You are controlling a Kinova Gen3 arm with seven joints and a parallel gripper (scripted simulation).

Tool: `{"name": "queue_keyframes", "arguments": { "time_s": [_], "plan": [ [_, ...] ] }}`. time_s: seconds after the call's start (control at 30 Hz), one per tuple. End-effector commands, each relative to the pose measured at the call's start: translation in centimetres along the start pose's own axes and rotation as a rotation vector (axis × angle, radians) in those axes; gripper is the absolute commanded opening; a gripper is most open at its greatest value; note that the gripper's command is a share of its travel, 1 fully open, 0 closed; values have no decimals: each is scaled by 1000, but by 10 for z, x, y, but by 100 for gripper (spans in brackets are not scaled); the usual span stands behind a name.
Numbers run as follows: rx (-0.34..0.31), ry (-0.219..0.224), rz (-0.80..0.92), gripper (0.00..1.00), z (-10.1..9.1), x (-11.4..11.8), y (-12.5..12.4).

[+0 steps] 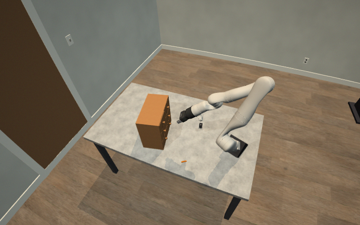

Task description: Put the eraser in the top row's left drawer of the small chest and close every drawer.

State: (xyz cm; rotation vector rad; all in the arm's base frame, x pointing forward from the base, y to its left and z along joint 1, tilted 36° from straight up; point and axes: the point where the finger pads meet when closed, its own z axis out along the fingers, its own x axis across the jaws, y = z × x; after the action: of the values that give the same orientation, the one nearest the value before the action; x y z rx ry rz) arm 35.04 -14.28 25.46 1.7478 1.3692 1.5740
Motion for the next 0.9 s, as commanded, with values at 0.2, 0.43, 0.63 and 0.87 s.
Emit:
{"name": "queue_keyframes", "arguments": {
  "time_s": [0.2, 0.43, 0.63, 0.87],
  "plan": [
    [2, -7, -8, 0, -9, -2, -3],
    [2, -8, -9, 0, -9, -3, -2],
    [3, -8, -10, 0, -10, -3, -2],
    [11, -8, -10, 0, -11, -3, -1]
  ]
}}
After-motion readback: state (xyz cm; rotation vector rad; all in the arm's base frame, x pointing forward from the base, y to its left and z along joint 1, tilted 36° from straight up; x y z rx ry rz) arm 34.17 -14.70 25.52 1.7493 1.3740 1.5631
